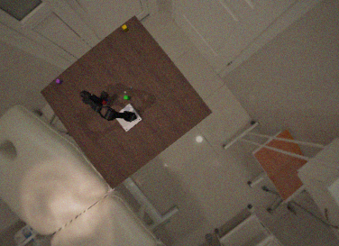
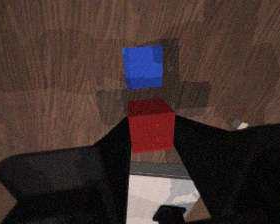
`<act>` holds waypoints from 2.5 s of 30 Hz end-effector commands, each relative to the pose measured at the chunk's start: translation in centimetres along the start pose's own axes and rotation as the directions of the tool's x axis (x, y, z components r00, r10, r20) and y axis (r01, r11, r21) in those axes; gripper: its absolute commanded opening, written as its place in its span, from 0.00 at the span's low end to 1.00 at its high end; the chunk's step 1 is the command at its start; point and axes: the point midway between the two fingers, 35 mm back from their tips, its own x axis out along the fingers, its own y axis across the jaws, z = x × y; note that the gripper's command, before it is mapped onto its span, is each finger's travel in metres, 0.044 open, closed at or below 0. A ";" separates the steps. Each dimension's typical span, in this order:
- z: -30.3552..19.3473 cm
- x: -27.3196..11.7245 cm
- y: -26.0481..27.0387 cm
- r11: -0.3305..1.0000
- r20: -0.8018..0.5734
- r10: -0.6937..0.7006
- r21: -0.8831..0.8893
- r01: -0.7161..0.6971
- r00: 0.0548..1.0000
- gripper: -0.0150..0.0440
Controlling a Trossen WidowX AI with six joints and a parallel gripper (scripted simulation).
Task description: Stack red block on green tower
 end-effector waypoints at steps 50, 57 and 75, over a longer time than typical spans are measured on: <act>-9.8 -4.6 -14.2 1.000 0.002 -0.011 -0.001 0.011 1.000 0.25; -12.3 -4.4 -15.6 1.000 -0.002 -0.011 -0.004 0.011 1.000 0.25; -13.0 -0.9 -16.2 1.000 -0.003 -0.011 -0.005 0.011 1.000 0.25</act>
